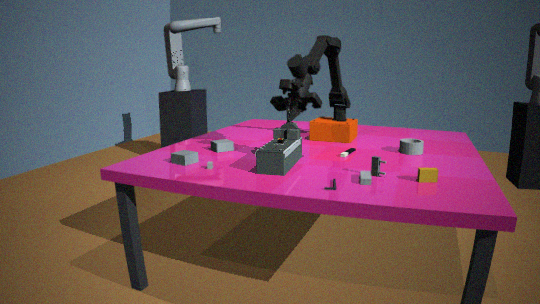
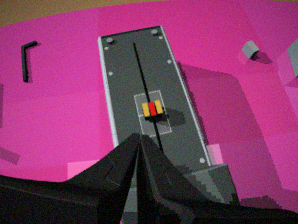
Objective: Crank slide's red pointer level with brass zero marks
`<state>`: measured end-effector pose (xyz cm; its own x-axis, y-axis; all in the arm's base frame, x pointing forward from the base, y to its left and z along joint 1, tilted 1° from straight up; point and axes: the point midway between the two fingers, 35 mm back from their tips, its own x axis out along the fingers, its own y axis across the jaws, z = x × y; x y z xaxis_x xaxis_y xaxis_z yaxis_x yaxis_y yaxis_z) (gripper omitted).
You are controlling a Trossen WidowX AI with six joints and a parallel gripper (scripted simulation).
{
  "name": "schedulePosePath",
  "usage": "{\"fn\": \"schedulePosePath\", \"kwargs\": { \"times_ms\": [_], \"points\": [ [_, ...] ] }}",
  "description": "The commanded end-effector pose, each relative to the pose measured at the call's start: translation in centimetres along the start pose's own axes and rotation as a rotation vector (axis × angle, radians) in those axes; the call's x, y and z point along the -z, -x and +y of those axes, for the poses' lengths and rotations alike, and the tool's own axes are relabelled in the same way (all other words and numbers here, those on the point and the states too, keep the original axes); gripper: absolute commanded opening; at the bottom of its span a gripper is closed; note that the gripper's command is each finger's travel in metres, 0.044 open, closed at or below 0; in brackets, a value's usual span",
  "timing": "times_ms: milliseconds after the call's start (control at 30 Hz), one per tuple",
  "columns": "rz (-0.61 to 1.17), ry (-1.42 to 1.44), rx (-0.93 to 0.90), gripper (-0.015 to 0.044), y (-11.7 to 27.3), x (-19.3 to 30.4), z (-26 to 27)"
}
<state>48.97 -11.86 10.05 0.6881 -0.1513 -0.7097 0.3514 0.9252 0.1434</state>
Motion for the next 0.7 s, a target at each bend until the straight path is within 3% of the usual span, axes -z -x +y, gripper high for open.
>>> {"fn": "schedulePosePath", "kwargs": {
  "times_ms": [0, 300, 667],
  "points": [
    [0.0, 0.0, 0.0, 0.0, 0.0, 0.0, 0.0],
    [0.0, 0.0, 0.0, 0.0, 0.0, 0.0, 0.0],
    [0.0, 0.0, 0.0, 0.0289, 0.0, 0.0, 0.0]
  ]
}}
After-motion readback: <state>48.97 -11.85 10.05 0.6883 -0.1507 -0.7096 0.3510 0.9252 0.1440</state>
